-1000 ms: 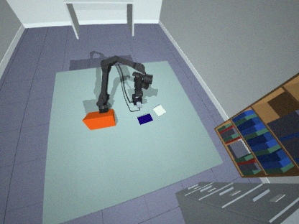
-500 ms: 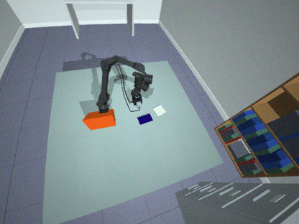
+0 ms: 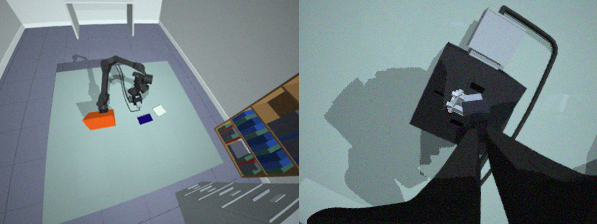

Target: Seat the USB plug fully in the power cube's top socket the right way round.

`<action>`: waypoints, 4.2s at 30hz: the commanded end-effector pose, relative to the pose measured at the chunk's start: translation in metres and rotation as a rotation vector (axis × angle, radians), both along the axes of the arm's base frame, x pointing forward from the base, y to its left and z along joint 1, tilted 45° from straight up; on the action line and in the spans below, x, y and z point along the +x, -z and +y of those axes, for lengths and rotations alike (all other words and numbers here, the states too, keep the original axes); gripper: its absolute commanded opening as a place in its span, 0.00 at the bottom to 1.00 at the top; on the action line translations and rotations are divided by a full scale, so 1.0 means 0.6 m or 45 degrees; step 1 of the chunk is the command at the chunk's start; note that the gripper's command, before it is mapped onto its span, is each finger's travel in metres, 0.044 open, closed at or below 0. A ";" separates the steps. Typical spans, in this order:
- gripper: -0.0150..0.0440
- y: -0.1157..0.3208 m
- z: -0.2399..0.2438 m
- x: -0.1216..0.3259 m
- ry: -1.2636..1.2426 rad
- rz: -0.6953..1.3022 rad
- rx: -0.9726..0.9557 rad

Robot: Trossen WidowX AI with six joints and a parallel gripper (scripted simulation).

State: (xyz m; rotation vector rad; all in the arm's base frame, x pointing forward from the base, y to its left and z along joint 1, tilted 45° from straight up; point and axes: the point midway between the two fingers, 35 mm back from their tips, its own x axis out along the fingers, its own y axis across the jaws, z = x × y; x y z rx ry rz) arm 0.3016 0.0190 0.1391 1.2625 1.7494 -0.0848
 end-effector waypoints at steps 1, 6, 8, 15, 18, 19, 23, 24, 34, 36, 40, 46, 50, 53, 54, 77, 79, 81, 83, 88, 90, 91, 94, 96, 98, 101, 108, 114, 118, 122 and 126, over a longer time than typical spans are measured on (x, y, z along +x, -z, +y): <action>0.25 0.000 0.000 0.000 0.085 0.082 -0.004; 0.25 0.000 0.000 0.000 0.203 0.199 -0.008; 0.25 0.000 0.000 0.000 0.251 0.246 -0.009; 0.25 0.000 0.000 0.000 0.416 0.410 -0.014; 0.25 0.000 0.000 0.000 0.487 0.481 -0.017; 0.25 0.000 0.000 0.000 0.511 0.504 -0.017; 0.25 0.000 0.000 0.000 0.547 0.540 -0.018; 0.25 0.000 0.000 0.000 0.547 0.540 -0.018; 0.25 0.000 0.000 0.000 0.540 0.534 -0.017; 0.25 0.000 0.000 0.000 0.539 0.535 -0.015; 0.25 0.000 0.001 0.000 0.539 0.536 -0.011; 0.25 0.000 0.003 0.000 0.538 0.538 -0.005; 0.25 0.001 0.004 0.000 0.537 0.540 -0.001; 0.25 0.001 0.004 0.000 0.537 0.541 0.002; 0.25 0.001 0.005 0.000 0.537 0.541 0.003; 0.25 0.002 0.010 -0.001 0.533 0.550 0.026; 0.25 0.002 0.011 -0.001 0.533 0.551 0.028; 0.25 0.002 0.011 -0.001 0.533 0.551 0.030; 0.25 0.002 0.011 -0.001 0.532 0.552 0.032; 0.25 0.002 0.013 -0.001 0.532 0.554 0.038; 0.25 0.002 0.013 -0.001 0.531 0.555 0.040; 0.25 0.002 0.013 -0.001 0.531 0.555 0.041; 0.25 0.002 0.014 -0.001 0.531 0.556 0.044; 0.25 0.002 0.015 -0.001 0.530 0.557 0.046; 0.25 0.002 0.015 -0.001 0.530 0.558 0.048; 0.25 0.002 0.016 -0.001 0.530 0.559 0.051; 0.25 0.003 0.017 -0.001 0.529 0.561 0.058; 0.25 0.003 0.019 -0.001 0.528 0.564 0.064; 0.25 0.003 0.020 -0.001 0.527 0.565 0.068; 0.25 0.003 0.021 -0.002 0.526 0.567 0.072; 0.25 0.003 0.022 -0.002 0.526 0.568 0.076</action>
